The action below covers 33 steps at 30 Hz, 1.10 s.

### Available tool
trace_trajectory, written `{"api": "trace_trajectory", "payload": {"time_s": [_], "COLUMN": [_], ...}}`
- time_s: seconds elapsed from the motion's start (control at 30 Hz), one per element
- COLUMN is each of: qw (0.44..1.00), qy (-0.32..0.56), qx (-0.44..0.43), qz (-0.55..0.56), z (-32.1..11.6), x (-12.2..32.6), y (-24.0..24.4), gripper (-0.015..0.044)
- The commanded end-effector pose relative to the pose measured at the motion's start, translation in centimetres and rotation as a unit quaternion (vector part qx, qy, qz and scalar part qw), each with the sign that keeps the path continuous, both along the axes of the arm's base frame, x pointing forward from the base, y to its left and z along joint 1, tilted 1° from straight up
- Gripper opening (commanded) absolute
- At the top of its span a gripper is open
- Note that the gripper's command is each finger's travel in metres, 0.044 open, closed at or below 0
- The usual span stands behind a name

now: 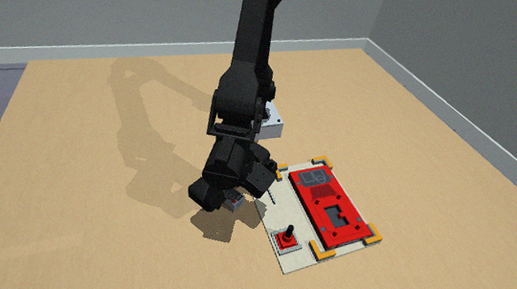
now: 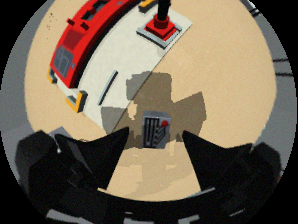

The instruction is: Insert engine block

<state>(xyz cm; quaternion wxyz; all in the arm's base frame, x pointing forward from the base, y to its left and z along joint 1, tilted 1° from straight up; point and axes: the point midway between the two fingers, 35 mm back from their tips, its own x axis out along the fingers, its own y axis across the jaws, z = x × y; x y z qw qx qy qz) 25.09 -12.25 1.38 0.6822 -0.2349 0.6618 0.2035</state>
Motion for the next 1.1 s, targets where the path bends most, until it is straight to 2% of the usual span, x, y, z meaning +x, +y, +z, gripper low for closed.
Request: {"api": "trace_trajectory", "payload": {"time_s": [0.0, 0.17, 0.47, 0.63, 1.07], "qw": [1.000, 1.000, 1.000, 1.000, 1.000], "qy": [0.003, 0.003, 0.003, 0.003, 0.003], "qx": [0.005, 0.005, 0.005, 0.005, 0.005], "qz": [-0.001, -0.001, -0.001, -0.001, -0.001], "z": [-0.4, -0.4, -0.4, 0.3, 4.2], "x": [-0.1, -0.1, -0.1, 0.0, 0.4], "y": [0.2, 0.2, 0.2, 0.1, -0.1], "gripper": [0.0309, 0.0177, 0.0118, 0.0000, 0.0000]}}
